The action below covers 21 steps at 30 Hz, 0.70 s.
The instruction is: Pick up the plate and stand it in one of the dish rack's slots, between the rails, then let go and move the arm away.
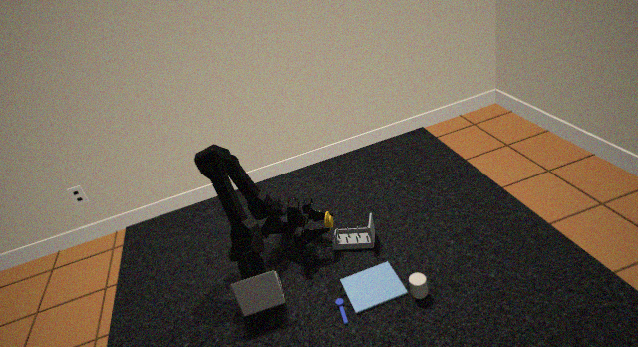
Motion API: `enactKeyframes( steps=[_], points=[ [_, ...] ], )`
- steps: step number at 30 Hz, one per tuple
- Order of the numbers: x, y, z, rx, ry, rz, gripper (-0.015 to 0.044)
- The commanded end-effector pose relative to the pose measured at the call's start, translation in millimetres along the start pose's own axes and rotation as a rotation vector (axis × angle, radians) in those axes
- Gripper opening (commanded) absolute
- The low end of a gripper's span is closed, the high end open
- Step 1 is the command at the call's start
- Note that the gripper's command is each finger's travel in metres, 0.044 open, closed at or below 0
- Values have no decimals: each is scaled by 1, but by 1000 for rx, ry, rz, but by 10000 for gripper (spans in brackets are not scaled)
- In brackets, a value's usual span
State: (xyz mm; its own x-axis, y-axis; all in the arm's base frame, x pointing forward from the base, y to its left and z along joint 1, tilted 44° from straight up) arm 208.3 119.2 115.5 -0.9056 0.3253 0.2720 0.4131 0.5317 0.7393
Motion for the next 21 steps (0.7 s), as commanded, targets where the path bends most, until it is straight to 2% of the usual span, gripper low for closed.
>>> enactKeyframes(
  steps=[1,21],
  points=[
    [-7,-2,9,7,-1,3,0],
    [-29,-3,15,-10,0,-3,0]
  ],
)
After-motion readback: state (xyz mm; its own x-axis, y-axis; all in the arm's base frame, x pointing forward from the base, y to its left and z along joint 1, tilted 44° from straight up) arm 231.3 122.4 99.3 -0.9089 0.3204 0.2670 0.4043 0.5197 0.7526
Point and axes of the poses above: the point midway between the two fingers, 35 mm back from their tips, its own x axis back along the fingers, its own y axis across the jaws, z = x × y, the point moved 3 cm from there along x, back along the fingers, and after that the axes turned 7 degrees about -x, right-handed, at the moved point
